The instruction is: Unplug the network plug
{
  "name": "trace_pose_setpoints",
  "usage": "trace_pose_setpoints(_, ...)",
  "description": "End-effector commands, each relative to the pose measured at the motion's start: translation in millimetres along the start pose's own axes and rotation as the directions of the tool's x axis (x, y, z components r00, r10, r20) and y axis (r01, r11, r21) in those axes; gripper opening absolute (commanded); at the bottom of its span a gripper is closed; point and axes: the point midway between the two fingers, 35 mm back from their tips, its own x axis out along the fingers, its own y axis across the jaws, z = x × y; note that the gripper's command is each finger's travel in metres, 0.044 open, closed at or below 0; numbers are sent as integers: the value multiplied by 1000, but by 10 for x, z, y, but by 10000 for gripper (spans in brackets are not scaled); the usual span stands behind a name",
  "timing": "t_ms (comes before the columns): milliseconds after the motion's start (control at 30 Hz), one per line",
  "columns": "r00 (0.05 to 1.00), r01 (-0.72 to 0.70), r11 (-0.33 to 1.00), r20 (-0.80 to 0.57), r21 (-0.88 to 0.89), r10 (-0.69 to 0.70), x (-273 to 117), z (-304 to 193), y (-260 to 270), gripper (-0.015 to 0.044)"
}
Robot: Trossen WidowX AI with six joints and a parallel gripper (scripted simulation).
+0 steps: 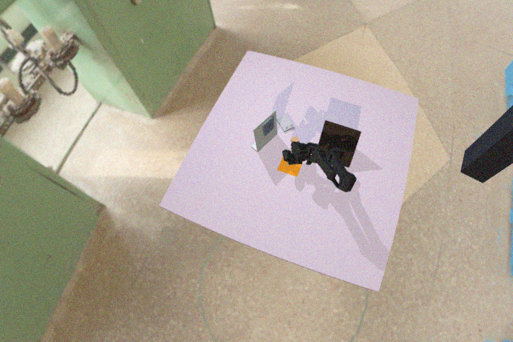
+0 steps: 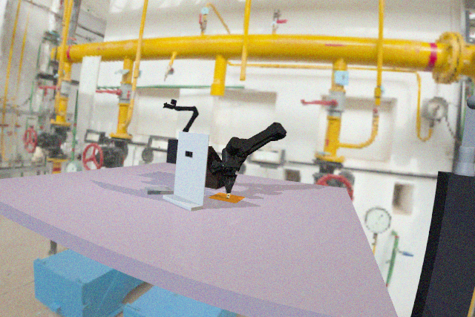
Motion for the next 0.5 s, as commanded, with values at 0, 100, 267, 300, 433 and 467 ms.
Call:
trace_pose_setpoints(0, 1000, 4, 1000, 3, 9, -4, 18, 1, -18, 0)
trace_pose_setpoints(100, 1000, 4, 1000, 3, 9, -4, 28, -3, -15, 0)
trace_pose_setpoints(267, 1000, 0, 1000, 0, 0, 0, 13, -5, 4, 0)
trace_pose_setpoints(300, 1000, 0, 1000, 0, 0, 0, 13, -5, 4, 0)
trace_pose_setpoints(433, 1000, 0, 1000, 0, 0, 0, 13, -5, 4, 105)
trace_pose_setpoints(467, 1000, 0, 1000, 0, 0, 0, 13, -5, 4, 131)
